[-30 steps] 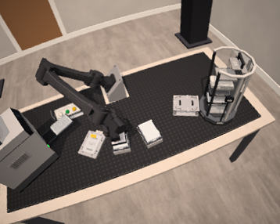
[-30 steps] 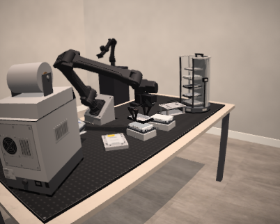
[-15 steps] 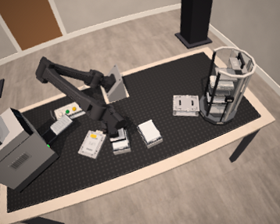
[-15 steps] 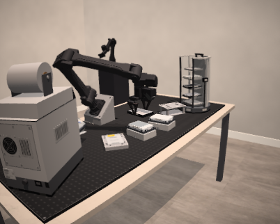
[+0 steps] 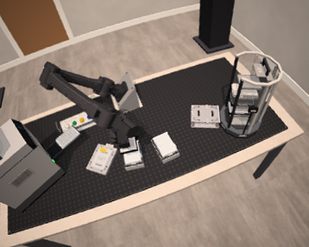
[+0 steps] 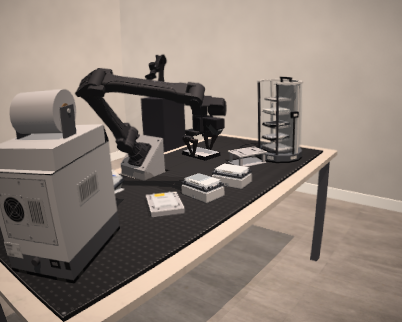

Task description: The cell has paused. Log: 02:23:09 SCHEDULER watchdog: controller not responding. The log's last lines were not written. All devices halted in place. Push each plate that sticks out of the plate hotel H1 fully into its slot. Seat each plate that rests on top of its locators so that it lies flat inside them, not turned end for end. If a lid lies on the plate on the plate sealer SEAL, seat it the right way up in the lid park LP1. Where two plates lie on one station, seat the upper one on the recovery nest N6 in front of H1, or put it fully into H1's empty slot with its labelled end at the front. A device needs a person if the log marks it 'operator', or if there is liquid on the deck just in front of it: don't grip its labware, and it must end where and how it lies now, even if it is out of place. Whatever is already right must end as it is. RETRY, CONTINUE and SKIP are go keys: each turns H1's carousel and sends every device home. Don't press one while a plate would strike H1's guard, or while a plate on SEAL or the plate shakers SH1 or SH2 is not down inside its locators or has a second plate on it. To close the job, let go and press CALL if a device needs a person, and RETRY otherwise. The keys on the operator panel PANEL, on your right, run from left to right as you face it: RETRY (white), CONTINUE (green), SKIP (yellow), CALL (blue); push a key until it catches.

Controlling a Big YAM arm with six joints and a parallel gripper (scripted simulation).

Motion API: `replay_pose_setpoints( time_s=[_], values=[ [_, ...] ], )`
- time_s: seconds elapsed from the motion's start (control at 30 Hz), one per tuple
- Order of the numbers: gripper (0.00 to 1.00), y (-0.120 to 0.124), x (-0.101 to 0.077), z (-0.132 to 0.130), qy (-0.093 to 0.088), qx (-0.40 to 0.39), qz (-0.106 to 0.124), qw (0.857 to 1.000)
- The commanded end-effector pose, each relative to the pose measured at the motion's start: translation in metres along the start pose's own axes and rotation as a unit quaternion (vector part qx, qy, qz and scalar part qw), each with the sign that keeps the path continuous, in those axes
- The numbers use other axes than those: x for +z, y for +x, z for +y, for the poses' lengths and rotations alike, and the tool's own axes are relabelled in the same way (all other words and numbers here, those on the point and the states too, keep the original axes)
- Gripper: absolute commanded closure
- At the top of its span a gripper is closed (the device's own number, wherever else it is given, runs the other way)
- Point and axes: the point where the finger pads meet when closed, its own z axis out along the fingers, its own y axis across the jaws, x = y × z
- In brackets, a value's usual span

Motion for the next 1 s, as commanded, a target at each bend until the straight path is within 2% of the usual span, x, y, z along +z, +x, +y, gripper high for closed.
replay_pose_setpoints(
  time_s=[0.0,0.8,0.97],
  values=[
    [0.16,-0.016,-0.036,-0.001,-0.012,0.019,-0.026,0.999],
    [0.16,-0.013,-0.092,0.002,-0.011,0.015,-0.022,1.000],
    [0.16,-0.012,-0.098,0.004,-0.010,0.013,-0.020,1.000]
  ],
)
